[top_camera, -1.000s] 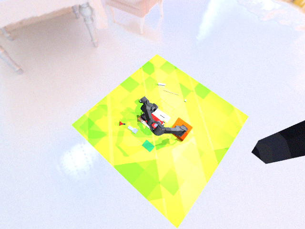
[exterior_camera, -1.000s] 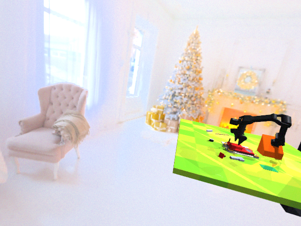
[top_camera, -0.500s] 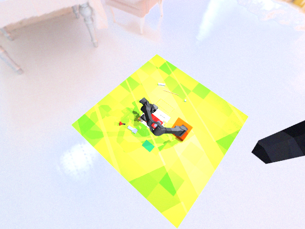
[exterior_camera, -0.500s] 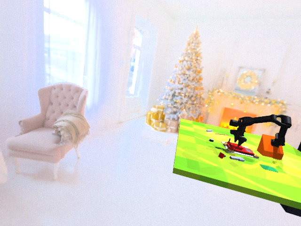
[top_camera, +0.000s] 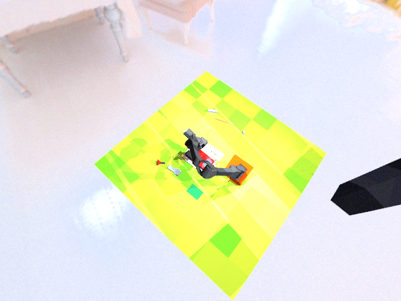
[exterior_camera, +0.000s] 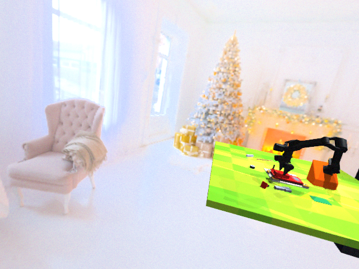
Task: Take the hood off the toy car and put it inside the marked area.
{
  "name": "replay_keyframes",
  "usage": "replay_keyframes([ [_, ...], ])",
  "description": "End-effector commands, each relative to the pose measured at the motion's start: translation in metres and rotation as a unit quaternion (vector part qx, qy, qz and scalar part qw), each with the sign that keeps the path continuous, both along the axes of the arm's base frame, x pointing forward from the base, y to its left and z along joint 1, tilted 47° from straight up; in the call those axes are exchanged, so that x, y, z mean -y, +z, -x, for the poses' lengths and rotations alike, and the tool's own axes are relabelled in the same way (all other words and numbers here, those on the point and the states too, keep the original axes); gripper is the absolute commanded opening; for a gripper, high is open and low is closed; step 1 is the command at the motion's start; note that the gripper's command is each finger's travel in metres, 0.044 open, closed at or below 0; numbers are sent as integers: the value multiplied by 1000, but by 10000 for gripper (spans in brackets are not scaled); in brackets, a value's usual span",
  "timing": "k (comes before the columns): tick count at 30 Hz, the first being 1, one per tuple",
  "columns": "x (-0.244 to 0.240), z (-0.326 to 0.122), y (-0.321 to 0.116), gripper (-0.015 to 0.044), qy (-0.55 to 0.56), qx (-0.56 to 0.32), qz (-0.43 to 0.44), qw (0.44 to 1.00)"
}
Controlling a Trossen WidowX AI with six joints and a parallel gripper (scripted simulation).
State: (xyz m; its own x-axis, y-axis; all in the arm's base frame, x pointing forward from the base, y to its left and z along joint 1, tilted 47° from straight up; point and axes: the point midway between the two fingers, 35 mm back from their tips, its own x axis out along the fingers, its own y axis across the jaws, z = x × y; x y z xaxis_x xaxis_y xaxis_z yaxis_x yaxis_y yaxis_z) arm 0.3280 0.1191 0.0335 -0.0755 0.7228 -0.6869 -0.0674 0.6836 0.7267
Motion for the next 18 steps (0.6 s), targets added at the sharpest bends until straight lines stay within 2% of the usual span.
replay_keyframes([
  [1, -3, 1, -2, 440, 0, -1, -2, 1000],
  [18, -9, 1, -7, 440, 0, -1, -2, 1000],
])
